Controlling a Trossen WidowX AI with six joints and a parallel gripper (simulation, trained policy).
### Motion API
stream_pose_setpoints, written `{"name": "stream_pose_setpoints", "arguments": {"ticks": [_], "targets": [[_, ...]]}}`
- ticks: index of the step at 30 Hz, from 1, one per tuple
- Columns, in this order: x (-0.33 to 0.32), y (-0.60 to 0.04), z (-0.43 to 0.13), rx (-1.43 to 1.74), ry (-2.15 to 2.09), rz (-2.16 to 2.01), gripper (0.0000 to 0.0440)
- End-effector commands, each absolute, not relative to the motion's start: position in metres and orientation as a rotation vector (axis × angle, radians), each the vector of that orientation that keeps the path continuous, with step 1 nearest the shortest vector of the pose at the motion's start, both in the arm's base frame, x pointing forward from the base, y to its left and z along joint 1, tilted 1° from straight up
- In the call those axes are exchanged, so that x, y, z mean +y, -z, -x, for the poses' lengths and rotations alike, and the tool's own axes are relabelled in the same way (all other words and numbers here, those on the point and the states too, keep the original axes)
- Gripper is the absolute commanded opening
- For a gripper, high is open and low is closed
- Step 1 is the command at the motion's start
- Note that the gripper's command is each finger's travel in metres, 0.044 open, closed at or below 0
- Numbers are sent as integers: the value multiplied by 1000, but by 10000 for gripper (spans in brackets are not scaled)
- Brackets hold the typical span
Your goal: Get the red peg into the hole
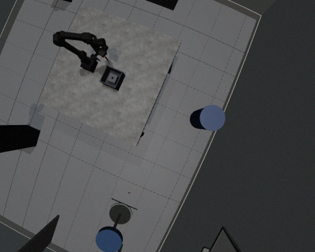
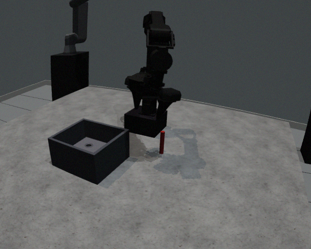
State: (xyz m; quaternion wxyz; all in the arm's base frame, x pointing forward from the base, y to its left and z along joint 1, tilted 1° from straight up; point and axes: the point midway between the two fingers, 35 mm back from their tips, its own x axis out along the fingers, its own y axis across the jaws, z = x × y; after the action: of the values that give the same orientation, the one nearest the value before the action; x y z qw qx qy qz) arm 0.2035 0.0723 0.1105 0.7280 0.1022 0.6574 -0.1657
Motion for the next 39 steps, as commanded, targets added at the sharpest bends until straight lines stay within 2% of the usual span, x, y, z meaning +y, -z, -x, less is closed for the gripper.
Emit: {"name": "stream_pose_setpoints", "arguments": {"ticks": [1,13,35,37,39], "targets": [[83,-106,-189,1492,492,-301,440],[105,-84,-167,1533,688,-357,440],[115,0,-172,1480,700,-367,440],[114,7,-173,1475,697,-367,435],[113,13,-172,1475,697,-365,410]]}}
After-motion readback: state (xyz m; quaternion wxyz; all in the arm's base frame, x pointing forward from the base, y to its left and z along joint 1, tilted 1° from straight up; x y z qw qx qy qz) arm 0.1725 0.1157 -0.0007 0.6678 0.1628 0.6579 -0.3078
